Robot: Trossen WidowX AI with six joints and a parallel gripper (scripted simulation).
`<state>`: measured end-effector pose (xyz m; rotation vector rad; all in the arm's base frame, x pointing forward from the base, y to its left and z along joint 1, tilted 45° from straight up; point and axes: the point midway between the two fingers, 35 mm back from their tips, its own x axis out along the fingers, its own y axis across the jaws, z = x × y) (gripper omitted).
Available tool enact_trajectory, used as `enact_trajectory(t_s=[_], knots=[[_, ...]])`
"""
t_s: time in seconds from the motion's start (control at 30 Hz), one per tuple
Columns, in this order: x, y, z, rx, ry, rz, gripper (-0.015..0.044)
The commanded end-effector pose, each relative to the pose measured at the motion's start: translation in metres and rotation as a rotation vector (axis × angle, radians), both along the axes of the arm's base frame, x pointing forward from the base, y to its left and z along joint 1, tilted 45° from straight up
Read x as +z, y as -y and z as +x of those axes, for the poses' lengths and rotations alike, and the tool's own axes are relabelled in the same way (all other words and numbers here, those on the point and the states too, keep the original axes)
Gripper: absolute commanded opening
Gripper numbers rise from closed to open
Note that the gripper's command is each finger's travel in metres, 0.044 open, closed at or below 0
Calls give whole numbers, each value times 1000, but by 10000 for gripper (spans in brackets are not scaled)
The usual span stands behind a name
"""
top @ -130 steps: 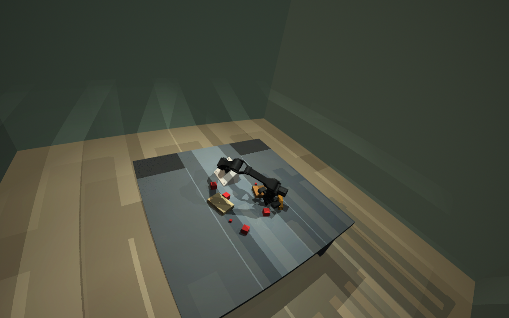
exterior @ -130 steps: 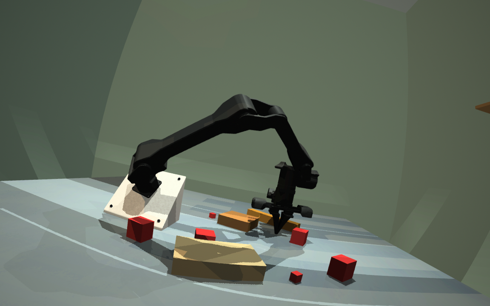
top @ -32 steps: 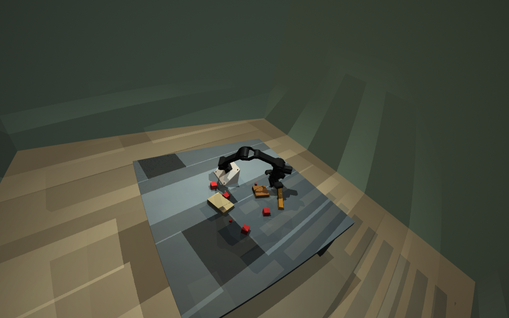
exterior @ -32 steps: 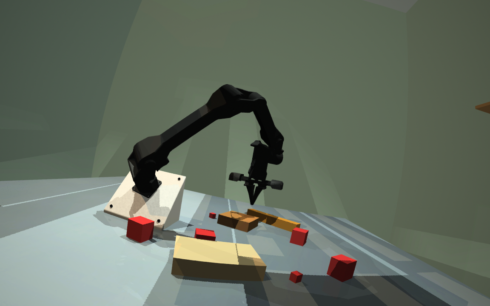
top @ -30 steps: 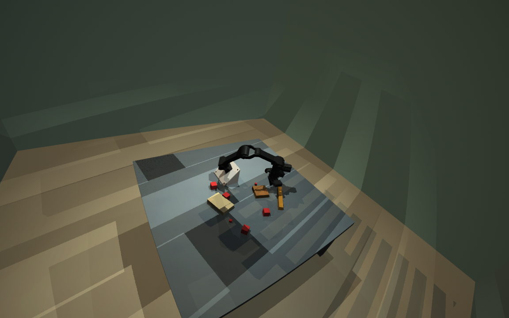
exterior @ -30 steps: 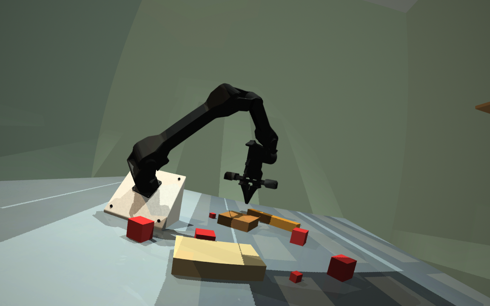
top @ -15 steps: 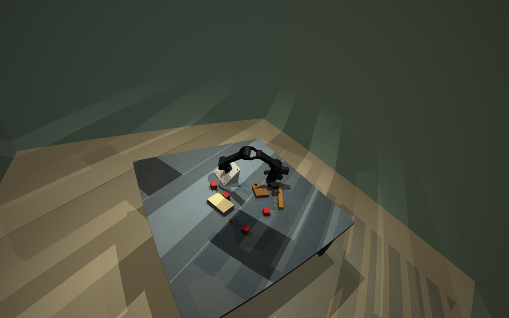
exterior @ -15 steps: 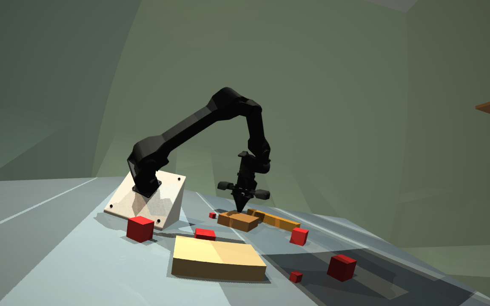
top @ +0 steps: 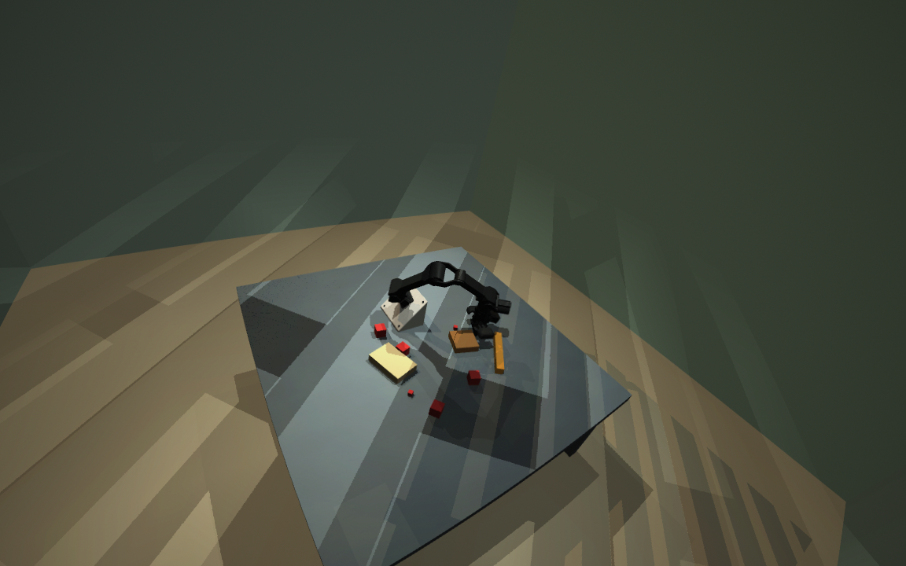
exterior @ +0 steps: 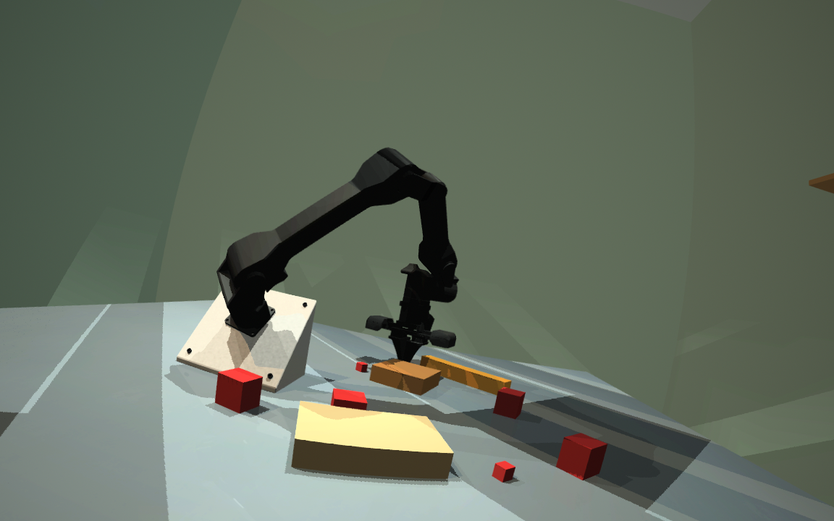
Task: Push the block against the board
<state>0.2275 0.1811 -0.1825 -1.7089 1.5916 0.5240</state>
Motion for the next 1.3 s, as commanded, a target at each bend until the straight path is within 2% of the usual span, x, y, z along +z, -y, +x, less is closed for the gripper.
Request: enact_trajectory(t_s=[0.0,1.27], knots=[[5,6,-1,7,-1,-3,0],[47,51,-5,8,-3,-7,0]])
